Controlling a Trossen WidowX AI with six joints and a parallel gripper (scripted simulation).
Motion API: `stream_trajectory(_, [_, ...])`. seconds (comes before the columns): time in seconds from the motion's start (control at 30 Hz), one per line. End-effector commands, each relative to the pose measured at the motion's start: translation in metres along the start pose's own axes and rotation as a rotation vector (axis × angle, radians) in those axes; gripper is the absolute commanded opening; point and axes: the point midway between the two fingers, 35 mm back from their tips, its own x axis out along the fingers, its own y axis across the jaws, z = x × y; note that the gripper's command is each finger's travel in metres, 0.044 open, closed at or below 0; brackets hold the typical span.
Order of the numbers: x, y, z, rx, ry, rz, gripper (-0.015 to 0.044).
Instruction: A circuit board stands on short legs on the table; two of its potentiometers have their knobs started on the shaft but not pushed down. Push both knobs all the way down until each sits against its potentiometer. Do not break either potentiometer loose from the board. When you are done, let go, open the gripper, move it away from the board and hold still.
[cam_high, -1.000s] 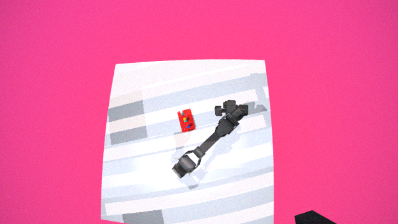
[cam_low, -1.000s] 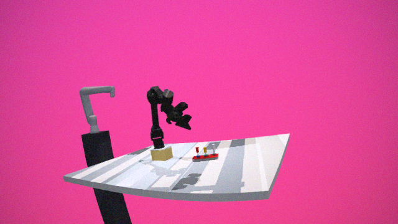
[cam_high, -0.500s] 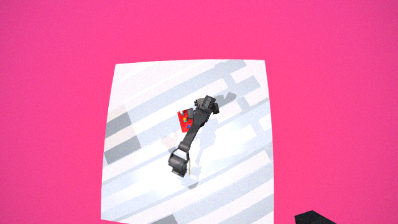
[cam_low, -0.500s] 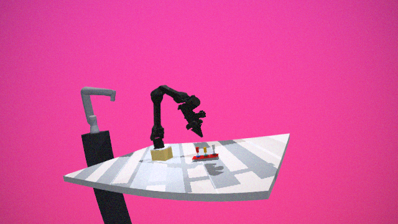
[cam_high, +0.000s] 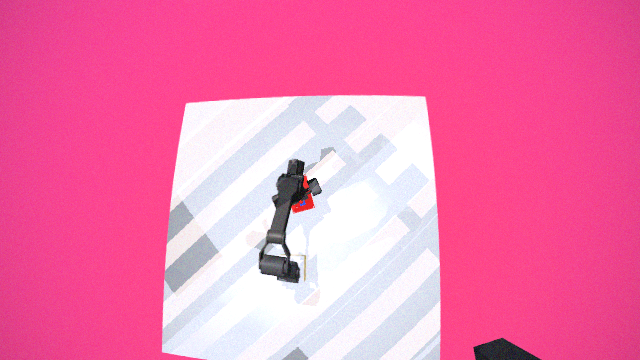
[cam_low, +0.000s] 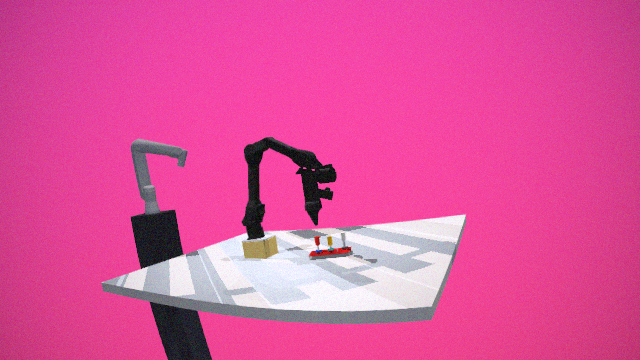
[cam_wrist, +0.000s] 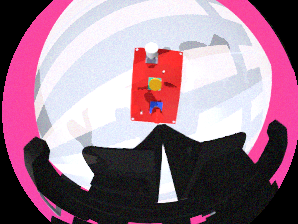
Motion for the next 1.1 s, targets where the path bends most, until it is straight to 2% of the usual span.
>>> stream_trajectory(0.0, [0.002,0.003,-0.005,0.001,0.020,-0.007,0.0000])
stream_trajectory(0.1, [0.020,0.003,-0.005,0.001,0.020,-0.007,0.0000])
stream_trajectory(1.07, [0.039,0.003,-0.006,0.001,0.021,-0.007,0.0000])
